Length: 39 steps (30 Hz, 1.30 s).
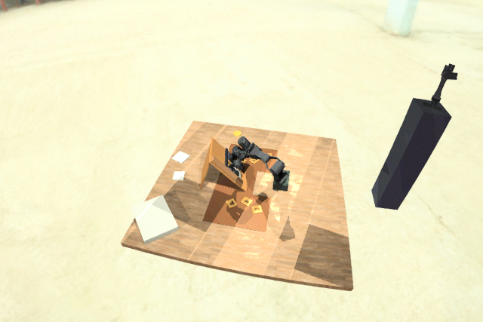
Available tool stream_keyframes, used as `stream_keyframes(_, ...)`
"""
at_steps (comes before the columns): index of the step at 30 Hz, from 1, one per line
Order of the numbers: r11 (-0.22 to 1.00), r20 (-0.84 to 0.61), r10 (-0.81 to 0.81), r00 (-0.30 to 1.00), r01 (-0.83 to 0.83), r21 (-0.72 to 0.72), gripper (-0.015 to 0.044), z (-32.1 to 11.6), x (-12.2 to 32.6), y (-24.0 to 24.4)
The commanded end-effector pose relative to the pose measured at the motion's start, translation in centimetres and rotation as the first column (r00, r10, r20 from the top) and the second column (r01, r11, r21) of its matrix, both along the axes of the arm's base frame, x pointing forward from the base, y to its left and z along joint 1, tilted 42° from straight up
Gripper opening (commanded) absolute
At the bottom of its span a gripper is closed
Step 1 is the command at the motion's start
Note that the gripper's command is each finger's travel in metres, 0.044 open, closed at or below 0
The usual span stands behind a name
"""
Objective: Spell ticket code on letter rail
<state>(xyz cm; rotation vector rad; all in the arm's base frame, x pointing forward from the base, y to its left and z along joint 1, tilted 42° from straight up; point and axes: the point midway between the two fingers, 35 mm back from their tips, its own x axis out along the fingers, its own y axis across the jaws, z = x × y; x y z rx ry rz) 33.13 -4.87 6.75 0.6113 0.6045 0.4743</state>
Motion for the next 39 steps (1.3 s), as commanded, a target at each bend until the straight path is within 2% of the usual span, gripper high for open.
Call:
stream_keyframes(1,1.000,0.001,-0.003,1.000,0.003,-0.002,0.0000,0.2,-0.1,0.2)
stream_keyframes(39,1.000,0.001,-0.003,1.000,0.003,-0.001,0.0000,1.4,-0.5,1.5)
